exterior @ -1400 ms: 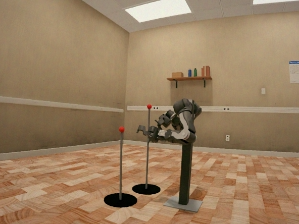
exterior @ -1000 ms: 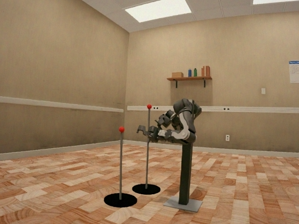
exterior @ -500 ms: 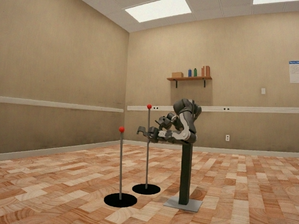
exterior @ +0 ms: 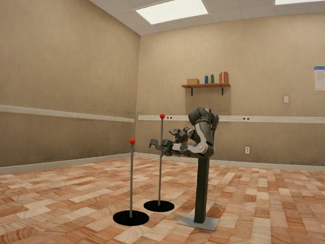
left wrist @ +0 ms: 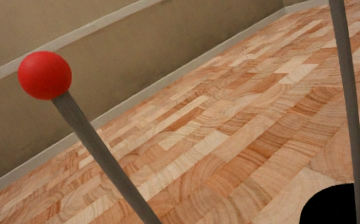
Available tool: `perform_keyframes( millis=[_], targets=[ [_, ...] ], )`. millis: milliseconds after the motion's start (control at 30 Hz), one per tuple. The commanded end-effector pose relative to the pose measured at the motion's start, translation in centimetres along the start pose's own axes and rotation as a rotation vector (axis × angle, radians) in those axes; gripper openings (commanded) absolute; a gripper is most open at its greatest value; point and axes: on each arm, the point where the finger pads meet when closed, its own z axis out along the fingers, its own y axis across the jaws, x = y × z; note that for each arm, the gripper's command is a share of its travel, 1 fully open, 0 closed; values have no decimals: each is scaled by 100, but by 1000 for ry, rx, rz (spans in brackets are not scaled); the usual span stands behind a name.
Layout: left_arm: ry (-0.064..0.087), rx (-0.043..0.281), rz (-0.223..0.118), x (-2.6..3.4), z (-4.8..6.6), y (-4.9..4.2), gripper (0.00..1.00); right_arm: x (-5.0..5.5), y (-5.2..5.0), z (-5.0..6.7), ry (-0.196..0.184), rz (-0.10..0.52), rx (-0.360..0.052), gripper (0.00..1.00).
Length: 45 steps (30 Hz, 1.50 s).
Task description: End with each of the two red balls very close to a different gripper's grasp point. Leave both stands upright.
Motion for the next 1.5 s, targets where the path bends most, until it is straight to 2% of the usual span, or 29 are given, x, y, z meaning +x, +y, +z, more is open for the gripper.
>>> perform_keyframes(
  millis=[0, 200, 267, 767, 833, 1333, 1400, 1467],
  targets=[
    [5, 11, -8, 0, 0, -19, 100, -33, 22, -10, -21, 21, -36, 100],
    [3, 16, -29, -24, -3, -7, 100, -49, -65, -42, -57, 123, -88, 100],
    [3, 16, -29, -24, -3, -7, 100, -49, -65, -42, -57, 123, -88, 100],
    [0, 28, -83, -82, -10, 24, 100, -90, -275, -122, -148, 379, -221, 100],
    [0, 28, -83, -82, -10, 24, 100, -90, -275, -122, -148, 379, -221, 100],
    [-2, 40, -136, -138, -17, 55, 100, -125, -489, -204, -235, 631, -352, 100],
    [-2, 40, -136, -138, -17, 55, 100, -125, -489, -204, -235, 631, -352, 100],
    [-3, 42, -143, -146, -18, 59, 100, -132, -519, -215, -249, 665, -369, 100]
  ],
)
